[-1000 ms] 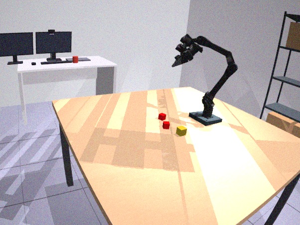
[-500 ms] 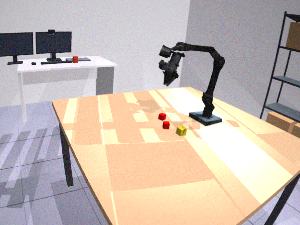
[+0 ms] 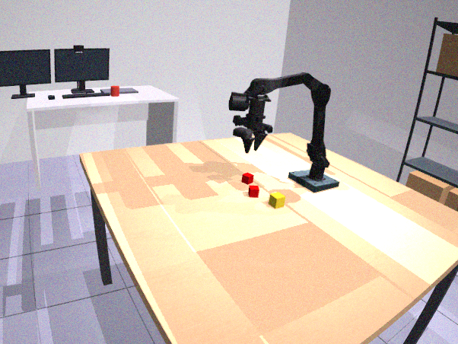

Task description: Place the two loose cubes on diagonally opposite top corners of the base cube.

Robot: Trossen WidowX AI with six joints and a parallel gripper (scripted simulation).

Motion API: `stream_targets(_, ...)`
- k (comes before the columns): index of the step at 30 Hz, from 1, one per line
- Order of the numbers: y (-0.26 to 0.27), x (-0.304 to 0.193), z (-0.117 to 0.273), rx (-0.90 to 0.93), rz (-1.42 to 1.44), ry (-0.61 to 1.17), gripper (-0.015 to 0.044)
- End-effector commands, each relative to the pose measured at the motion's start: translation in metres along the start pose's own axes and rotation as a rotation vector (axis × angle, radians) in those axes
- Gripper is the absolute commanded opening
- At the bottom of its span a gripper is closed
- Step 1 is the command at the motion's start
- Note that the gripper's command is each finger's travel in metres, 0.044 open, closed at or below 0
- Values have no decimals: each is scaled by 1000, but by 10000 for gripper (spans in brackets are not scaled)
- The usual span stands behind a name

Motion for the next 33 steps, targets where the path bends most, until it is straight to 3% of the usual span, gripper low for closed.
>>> stream_targets(1,1,0,-5,-20,-16,0,265)
stream_targets(10,0,0,-64,-21,-16,-1,265)
stream_targets(33,0,0,-93,-21,-16,-1,265)
Point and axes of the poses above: the point midway between the two fingers, 35 mm back from their tips, its own z axis back along the fingers, its own y axis across the jaws, x = y × z, the point moved 3 cm from there along z, back along the fingers, and after that the axes turned 15 degrees about z, right-handed, at the moved point
